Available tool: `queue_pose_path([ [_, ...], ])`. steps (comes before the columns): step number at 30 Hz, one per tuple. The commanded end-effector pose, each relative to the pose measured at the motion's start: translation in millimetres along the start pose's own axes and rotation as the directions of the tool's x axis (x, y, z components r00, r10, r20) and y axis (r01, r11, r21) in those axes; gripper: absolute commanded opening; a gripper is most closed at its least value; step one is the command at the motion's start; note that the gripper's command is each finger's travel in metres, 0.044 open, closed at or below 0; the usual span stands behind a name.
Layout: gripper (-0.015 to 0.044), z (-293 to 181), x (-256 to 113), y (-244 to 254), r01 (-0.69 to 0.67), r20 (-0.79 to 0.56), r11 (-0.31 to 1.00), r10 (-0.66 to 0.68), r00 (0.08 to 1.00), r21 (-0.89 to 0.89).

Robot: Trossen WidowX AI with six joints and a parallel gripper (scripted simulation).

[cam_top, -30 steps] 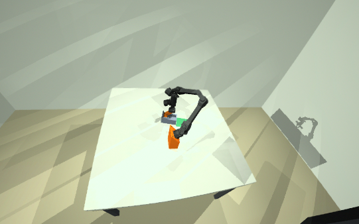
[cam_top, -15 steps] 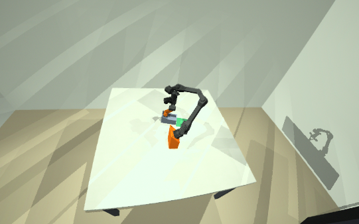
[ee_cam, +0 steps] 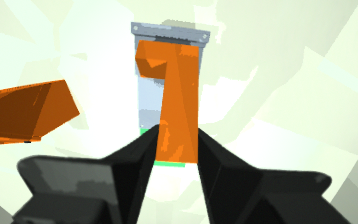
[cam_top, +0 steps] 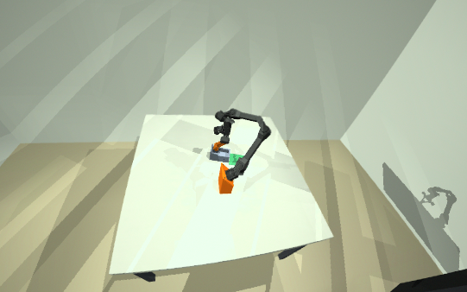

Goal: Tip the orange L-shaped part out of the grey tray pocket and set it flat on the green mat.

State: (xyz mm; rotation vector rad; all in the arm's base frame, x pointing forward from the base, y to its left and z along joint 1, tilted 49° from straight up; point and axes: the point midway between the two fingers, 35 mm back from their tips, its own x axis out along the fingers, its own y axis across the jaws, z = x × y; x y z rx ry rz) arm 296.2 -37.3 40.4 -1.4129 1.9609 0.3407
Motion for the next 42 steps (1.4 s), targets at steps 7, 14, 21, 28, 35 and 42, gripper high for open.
queue_pose_path([
  [7, 0.0000, -37.6, 2.2, 3.0, -0.003, -0.001, 1.000, 0.003, 1.000, -0.004],
  [14, 0.0000, -64.8, 2.6, 4.7, -0.003, -0.003, 1.000, 0.003, 1.000, -0.005],
  [21, 0.0000, -91.3, 2.6, 6.6, -0.003, -0.004, 1.000, 0.003, 1.000, -0.005],
  [28, 0.0000, -123.7, 2.6, 9.5, -0.003, -0.005, 1.000, 0.003, 1.000, -0.006],
  [35, 0.0000, -156.8, 2.4, 13.4, -0.003, -0.006, 1.000, 0.003, 1.000, -0.006],
  [42, 0.0000, -160.5, 3.8, 14.0, -0.003, -0.007, 1.000, 0.003, 1.000, -0.006],
])
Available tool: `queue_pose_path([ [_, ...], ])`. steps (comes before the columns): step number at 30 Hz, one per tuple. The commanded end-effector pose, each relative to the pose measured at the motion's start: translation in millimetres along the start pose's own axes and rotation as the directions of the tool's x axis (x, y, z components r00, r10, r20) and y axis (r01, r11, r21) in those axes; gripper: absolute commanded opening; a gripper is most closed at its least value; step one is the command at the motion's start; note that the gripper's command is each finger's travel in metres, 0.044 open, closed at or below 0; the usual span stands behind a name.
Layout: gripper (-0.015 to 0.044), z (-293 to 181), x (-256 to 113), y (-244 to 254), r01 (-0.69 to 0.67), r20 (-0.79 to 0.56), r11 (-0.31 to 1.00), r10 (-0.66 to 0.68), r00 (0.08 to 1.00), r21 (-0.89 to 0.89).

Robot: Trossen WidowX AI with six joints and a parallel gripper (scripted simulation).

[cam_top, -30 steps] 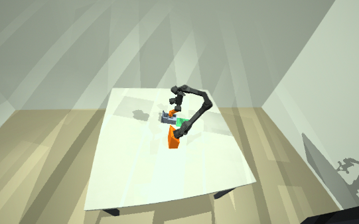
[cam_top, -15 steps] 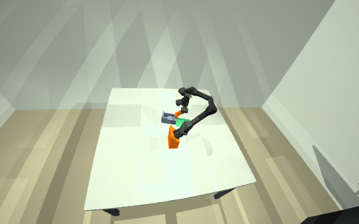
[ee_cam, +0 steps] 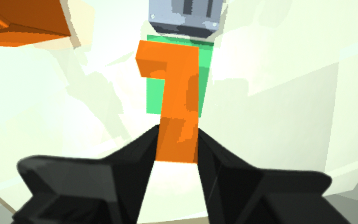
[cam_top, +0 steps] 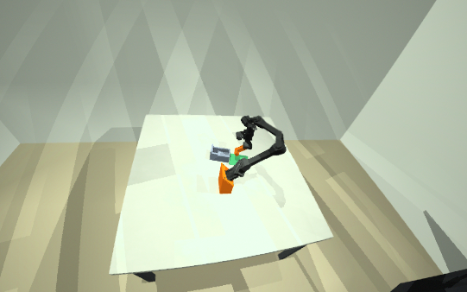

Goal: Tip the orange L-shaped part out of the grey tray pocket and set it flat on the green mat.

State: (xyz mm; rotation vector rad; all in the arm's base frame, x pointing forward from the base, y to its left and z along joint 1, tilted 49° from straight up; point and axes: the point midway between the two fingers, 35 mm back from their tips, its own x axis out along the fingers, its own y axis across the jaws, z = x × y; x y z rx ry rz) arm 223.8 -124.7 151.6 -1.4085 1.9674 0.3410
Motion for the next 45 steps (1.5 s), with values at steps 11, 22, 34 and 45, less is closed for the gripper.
queue_pose_path([
  [11, 0.0000, -2.4, 17.2, 0.0, 0.003, -0.004, 1.000, -0.003, 1.000, -0.006],
  [22, 0.0000, -2.6, 34.9, -0.1, 0.003, -0.004, 1.000, -0.003, 1.000, -0.006],
  [34, 0.0000, -2.9, 54.1, -0.1, 0.004, -0.005, 1.000, -0.004, 1.000, -0.006],
  [45, 0.0000, -3.2, 71.8, -0.2, 0.004, -0.006, 1.000, -0.004, 1.000, -0.005],
])
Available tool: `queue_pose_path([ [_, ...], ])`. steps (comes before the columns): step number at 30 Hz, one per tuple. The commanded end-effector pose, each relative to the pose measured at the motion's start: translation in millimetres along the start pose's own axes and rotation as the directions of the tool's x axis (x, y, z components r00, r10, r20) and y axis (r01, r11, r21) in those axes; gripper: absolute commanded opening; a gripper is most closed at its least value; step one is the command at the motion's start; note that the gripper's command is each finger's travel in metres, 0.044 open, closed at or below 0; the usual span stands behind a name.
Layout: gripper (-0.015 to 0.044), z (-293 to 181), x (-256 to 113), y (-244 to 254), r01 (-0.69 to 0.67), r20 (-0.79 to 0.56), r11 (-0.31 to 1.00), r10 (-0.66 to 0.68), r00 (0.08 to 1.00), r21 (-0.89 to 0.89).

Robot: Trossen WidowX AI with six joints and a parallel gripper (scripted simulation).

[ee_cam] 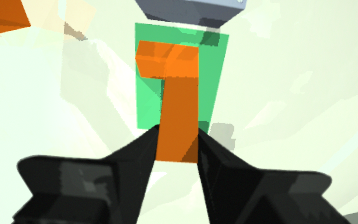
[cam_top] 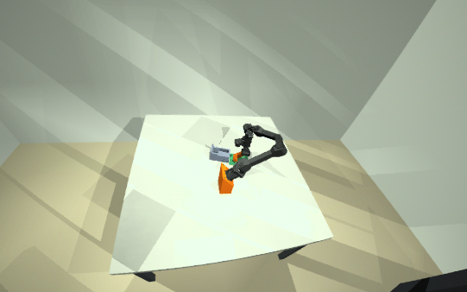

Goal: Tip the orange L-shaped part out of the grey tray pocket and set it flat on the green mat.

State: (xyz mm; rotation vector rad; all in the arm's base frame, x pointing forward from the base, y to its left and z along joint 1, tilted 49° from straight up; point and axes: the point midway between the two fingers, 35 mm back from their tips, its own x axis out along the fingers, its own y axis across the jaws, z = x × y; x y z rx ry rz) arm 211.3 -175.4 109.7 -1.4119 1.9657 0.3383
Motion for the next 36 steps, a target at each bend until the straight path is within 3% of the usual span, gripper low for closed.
queue_pose_path([
  [1, 0.0000, -0.4, 6.5, 0.5, 0.001, -0.005, 1.000, -0.001, 1.000, -0.006],
  [16, 0.0000, -0.4, 14.6, 1.0, -0.001, -0.003, 1.000, 0.001, 1.000, -0.001],
  [26, 0.0263, -0.1, 12.3, 0.6, -0.001, -0.001, 1.000, 0.001, 1.000, -0.002],
  [31, 0.0394, 3.4, -30.5, -2.5, -0.003, 0.008, 1.000, 0.003, 1.000, -0.005],
  [36, 0.0400, 0.5, -75.1, 0.7, -0.001, -0.003, 1.000, 0.001, 1.000, -0.007],
])
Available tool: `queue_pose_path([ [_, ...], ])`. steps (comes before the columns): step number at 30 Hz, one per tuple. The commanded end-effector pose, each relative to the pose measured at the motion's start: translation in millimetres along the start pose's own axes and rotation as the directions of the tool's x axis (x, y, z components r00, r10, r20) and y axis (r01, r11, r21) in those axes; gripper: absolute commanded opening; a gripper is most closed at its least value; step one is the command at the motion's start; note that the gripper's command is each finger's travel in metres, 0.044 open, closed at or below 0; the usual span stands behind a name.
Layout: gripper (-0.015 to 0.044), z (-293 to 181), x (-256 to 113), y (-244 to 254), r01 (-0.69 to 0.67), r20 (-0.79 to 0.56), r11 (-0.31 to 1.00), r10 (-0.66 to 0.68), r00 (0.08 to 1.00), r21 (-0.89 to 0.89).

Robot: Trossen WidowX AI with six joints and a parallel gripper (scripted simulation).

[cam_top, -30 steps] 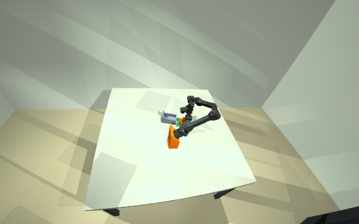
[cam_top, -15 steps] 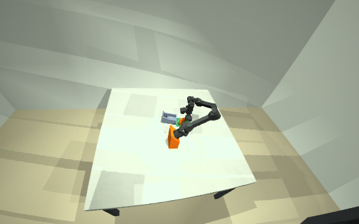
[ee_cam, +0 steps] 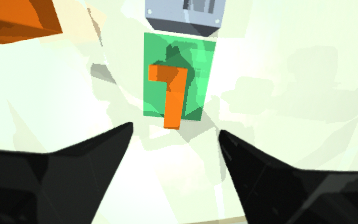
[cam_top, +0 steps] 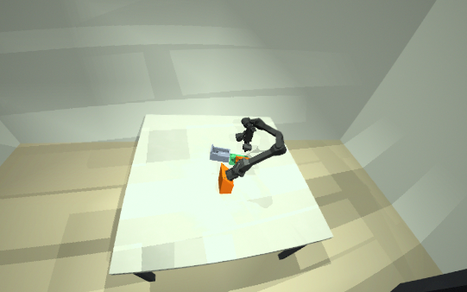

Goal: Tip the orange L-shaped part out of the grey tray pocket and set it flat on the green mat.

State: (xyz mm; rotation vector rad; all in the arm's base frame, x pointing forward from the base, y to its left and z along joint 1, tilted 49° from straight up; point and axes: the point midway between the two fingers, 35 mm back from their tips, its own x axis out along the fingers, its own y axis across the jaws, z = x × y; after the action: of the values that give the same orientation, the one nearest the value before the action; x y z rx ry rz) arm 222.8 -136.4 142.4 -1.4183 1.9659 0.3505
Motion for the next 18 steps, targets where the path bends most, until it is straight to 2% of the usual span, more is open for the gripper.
queue_pose_path([
  [1, 0.0400, -1.9, -23.0, 2.3, -0.001, -0.004, 1.000, 0.001, 1.000, 0.004],
  [18, 0.0400, -1.1, -17.9, 0.3, 0.009, -0.002, 1.000, -0.009, 1.000, 0.000],
])
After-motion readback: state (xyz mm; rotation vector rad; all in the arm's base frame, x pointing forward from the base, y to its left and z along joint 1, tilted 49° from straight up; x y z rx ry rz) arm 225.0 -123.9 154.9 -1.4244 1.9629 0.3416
